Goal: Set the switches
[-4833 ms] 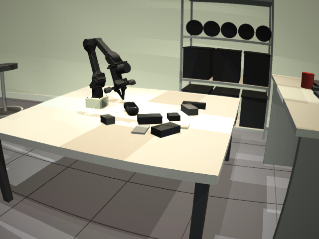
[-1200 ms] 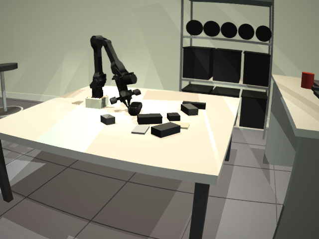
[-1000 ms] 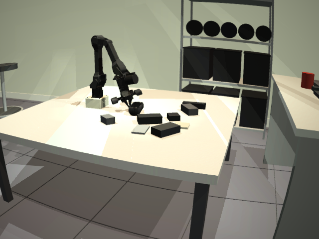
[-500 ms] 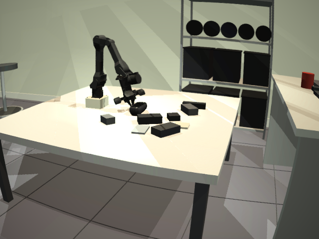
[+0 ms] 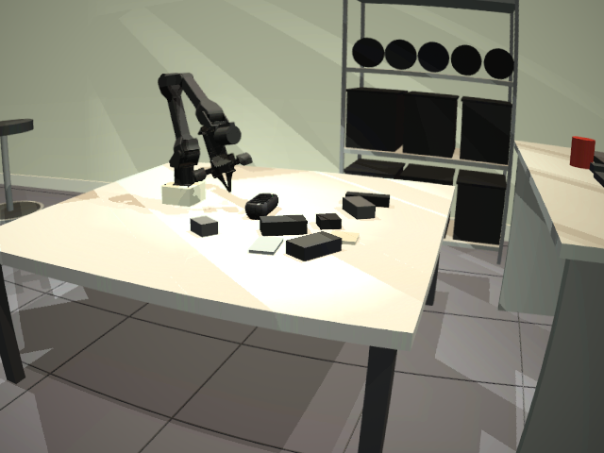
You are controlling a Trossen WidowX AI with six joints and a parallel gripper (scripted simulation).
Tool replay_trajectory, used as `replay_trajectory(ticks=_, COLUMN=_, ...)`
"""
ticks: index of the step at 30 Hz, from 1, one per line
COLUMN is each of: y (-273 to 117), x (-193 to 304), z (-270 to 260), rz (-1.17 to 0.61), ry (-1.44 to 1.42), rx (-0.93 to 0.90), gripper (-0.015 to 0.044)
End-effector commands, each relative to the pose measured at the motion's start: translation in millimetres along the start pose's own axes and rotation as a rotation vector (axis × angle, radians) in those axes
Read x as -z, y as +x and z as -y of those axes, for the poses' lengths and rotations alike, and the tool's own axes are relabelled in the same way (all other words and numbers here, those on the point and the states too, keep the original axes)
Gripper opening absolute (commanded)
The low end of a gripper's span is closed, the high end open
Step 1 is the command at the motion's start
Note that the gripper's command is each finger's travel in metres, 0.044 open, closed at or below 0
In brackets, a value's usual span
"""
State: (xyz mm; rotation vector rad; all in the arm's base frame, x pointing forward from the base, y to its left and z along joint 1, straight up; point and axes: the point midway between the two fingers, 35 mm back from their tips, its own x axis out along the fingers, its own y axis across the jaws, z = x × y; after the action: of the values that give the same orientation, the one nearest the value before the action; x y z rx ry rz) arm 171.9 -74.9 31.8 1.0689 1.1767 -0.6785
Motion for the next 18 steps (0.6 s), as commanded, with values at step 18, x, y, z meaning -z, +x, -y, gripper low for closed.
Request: replay_trajectory(ticks=18, y=-4, x=-94, z=-86, rz=-0.06, ry=0.337, rx=0.338, gripper=0.0)
